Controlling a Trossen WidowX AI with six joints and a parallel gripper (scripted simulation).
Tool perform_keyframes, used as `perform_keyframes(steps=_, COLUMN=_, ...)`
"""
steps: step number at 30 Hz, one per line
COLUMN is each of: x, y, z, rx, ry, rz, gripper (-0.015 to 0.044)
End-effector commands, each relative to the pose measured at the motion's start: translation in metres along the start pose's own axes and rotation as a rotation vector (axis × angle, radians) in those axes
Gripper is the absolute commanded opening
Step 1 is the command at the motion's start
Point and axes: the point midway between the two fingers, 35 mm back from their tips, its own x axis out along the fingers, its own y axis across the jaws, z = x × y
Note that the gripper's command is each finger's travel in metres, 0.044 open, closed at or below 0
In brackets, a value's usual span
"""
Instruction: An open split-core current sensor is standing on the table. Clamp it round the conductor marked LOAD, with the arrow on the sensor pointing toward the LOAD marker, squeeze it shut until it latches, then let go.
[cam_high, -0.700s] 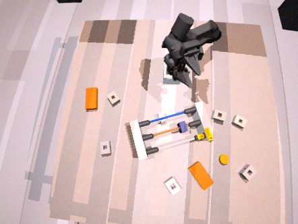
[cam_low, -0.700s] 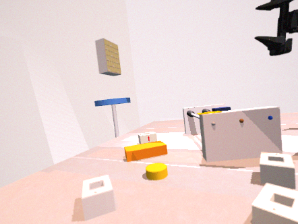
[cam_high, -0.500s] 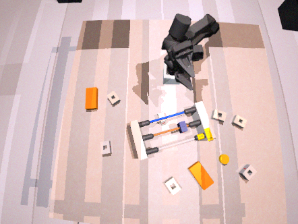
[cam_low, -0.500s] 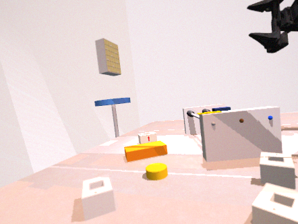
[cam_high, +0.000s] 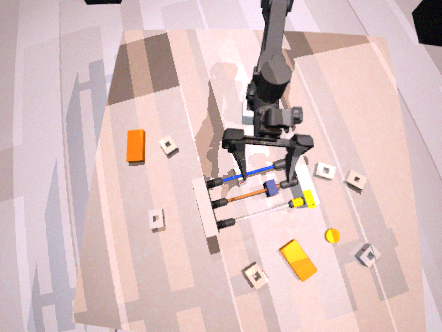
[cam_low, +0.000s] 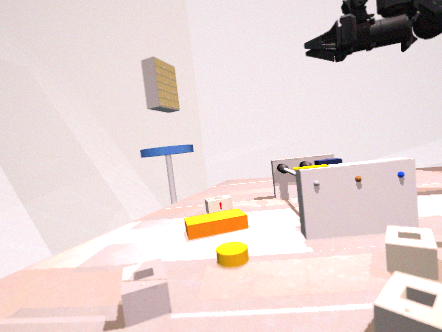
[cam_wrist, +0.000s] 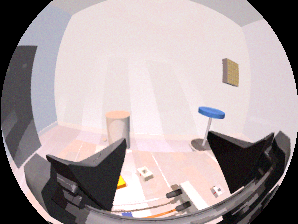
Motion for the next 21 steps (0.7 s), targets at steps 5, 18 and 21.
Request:
perform_keyframes(steps=5, x=0.012, y=0.002, z=-0.002, rx=0.108, ry=0.023, rz=-0.048, gripper=0.0440)
perform_keyframes(steps=18, x=0.034, y=0.125, z=-0.100, rx=0.007, ry=0.729, rz=0.310, gripper=0.0440)
perform_keyframes(steps=21, x=0.017, y=0.161, z=-0.124, rx=-0.061, ry=0.953, rz=0.413, gripper=0.0440)
